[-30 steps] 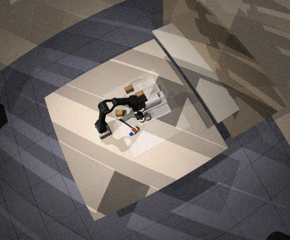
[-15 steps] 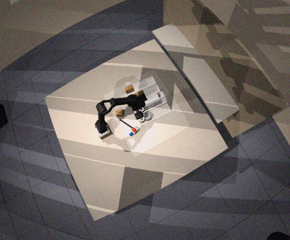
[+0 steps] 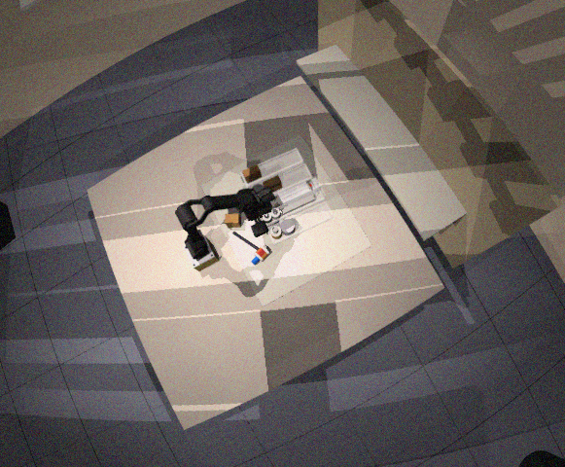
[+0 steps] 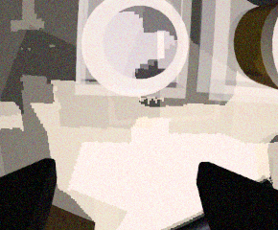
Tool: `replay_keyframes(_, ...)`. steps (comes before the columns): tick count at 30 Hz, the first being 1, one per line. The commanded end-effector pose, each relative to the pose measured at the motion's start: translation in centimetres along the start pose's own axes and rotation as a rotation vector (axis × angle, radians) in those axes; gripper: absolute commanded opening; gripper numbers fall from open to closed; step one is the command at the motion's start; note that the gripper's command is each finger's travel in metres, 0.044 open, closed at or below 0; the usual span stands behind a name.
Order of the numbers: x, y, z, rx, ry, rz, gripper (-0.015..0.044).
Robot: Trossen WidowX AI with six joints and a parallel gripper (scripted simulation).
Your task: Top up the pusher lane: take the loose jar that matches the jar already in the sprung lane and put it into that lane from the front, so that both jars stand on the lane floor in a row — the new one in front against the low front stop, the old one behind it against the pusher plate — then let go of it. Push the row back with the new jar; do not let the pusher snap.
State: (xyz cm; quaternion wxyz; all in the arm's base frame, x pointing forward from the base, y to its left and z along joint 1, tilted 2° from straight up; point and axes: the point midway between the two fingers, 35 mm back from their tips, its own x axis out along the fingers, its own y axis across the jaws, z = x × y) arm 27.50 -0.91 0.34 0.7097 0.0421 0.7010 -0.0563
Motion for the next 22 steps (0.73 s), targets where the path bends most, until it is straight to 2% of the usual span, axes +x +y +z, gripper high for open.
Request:
replay_keyframes(1, 0.1, 0.0, -1.5, 0.003, 0.002, 0.0, 0.0293)
replay_keyframes(7, 0.1, -0.1, -3.2, 0.003, 0.004, 0.0, 0.0293)
replay_keyframes(14, -5.0, 0.0, -2.1, 0.003, 0.002, 0.0, 0.0293)
replay_keyframes(20, -5.1, 0.0, -2.1, 0.003, 0.002, 0.0, 0.0293)
replay_keyframes(22, -4.9, 0.0, -2.0, 0.0, -0.001, 0.0, 0.0345)
